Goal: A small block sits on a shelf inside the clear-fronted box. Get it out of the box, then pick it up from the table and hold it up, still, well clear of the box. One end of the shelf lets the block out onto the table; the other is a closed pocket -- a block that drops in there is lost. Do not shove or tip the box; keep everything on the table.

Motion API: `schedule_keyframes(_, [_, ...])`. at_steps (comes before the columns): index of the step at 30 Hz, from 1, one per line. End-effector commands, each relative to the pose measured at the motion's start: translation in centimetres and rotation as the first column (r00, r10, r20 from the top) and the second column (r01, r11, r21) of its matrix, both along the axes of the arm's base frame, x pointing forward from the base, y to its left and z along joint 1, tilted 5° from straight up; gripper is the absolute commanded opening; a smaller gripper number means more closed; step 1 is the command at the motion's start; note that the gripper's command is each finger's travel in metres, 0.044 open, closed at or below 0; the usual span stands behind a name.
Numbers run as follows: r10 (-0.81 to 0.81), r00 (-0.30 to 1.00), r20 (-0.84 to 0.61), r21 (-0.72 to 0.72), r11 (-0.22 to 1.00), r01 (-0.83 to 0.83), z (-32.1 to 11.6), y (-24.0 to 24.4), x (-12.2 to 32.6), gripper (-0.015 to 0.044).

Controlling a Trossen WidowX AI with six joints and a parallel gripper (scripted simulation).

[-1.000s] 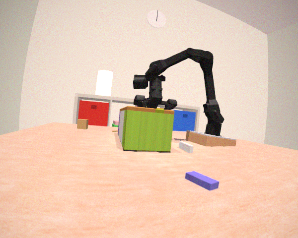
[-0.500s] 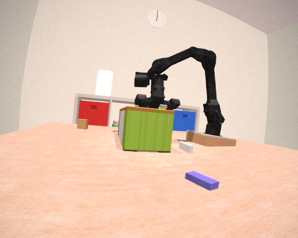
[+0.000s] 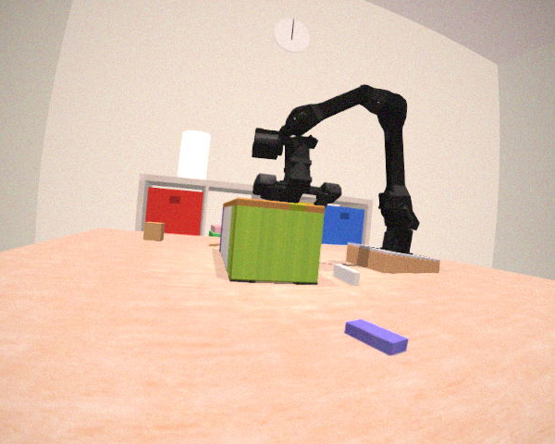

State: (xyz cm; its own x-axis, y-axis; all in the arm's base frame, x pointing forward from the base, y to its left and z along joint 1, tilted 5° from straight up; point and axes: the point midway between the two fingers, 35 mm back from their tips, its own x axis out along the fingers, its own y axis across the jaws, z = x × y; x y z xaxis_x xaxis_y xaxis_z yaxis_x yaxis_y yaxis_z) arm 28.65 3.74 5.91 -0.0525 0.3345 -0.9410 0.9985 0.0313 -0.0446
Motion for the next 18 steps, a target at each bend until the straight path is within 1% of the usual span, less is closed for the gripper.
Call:
schedule_keyframes(1, [-0.005, 1.000, -0.007, 0.006, 1.000, 0.005, -0.1, 1.1, -0.2, 0.0400])
schedule_keyframes(18, [-0.005, 1.000, -0.007, 0.010, 1.000, 0.005, -0.1, 5.0, -0.3, 0.0400])
